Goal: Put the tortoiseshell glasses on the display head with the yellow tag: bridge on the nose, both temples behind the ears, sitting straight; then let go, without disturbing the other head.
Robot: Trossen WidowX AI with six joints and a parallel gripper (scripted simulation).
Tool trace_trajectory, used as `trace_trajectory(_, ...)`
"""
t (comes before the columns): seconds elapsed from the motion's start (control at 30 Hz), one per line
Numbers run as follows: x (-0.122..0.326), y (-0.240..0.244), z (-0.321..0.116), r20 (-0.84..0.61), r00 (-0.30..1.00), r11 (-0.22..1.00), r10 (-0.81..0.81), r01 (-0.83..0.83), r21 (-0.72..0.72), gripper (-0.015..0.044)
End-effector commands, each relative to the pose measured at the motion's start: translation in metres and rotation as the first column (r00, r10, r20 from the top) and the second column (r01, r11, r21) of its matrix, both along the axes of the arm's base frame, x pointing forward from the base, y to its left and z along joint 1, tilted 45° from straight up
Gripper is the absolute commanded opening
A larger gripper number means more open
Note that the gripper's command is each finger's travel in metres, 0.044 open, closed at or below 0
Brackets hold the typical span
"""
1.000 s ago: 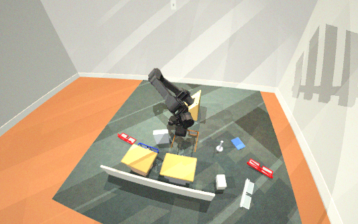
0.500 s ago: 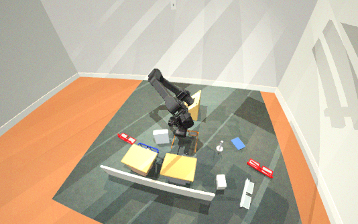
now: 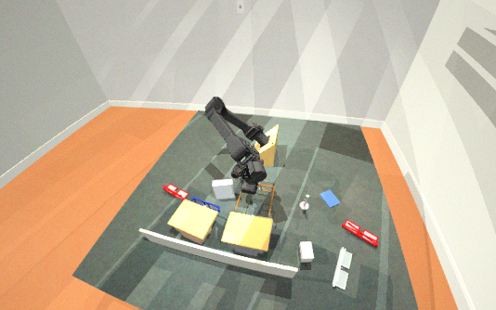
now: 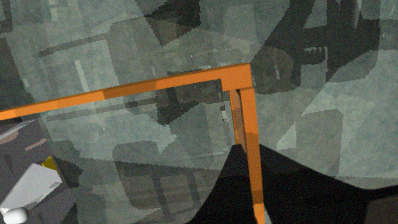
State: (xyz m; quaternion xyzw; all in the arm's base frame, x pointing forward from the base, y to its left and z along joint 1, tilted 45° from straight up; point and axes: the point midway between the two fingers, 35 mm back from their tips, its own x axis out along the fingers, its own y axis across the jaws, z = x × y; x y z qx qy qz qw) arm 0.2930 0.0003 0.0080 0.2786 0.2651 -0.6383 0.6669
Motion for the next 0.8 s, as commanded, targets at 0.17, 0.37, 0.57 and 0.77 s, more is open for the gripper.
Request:
trace_trajectory(0.17,0.014,0.000,-0.001,-0.006,1.000,1.000,0.003,-0.003,-0.005,0.0000)
trace_trajectory(0.37,0.023,0.000,-0.001,-0.006,1.000,1.000,0.003,-0.003,-0.005,0.0000)
trace_trajectory(0.57,0.032,0.000,0.000,-0.005,1.000,1.000,0.003,-0.003,-0.005,0.0000)
trace_trajectory(0.77,0.040,0.000,0.000,-0.005,1.000,1.000,0.003,-0.003,-0.005,0.0000)
